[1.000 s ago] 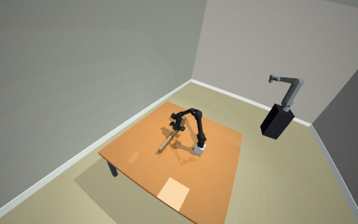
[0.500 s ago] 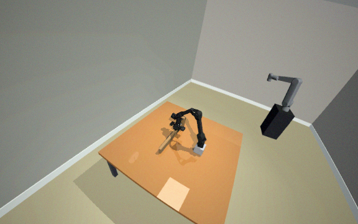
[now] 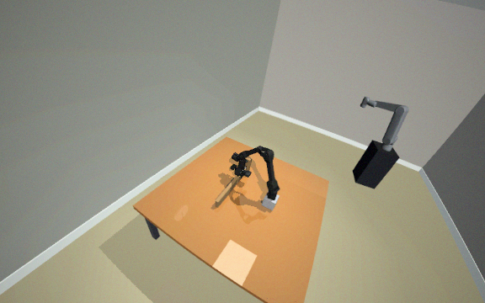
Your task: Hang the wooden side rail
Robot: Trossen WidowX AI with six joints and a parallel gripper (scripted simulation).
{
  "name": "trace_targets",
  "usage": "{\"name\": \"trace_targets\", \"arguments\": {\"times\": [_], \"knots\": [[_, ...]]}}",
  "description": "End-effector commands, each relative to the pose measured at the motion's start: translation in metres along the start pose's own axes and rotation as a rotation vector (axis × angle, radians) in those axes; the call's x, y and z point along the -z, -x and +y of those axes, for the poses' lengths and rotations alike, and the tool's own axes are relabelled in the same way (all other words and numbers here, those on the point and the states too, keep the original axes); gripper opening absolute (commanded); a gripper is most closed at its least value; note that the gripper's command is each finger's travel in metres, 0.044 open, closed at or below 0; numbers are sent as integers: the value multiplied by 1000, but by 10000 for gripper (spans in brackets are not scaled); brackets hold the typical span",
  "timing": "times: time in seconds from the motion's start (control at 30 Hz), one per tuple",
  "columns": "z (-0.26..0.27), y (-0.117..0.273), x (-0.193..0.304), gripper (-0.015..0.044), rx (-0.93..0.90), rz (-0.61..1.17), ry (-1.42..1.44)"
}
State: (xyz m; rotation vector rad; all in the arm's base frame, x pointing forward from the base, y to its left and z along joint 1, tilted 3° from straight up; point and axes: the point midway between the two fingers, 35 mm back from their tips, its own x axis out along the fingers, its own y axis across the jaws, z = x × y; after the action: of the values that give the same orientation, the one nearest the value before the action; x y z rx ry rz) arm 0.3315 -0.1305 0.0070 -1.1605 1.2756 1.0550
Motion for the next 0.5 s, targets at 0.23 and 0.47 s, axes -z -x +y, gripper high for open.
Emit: {"name": "trace_targets", "arguments": {"times": [0.23,0.47], "knots": [[-5,3,2,0,10,3,3],[-4,2,3,0,10,3,3]]}}
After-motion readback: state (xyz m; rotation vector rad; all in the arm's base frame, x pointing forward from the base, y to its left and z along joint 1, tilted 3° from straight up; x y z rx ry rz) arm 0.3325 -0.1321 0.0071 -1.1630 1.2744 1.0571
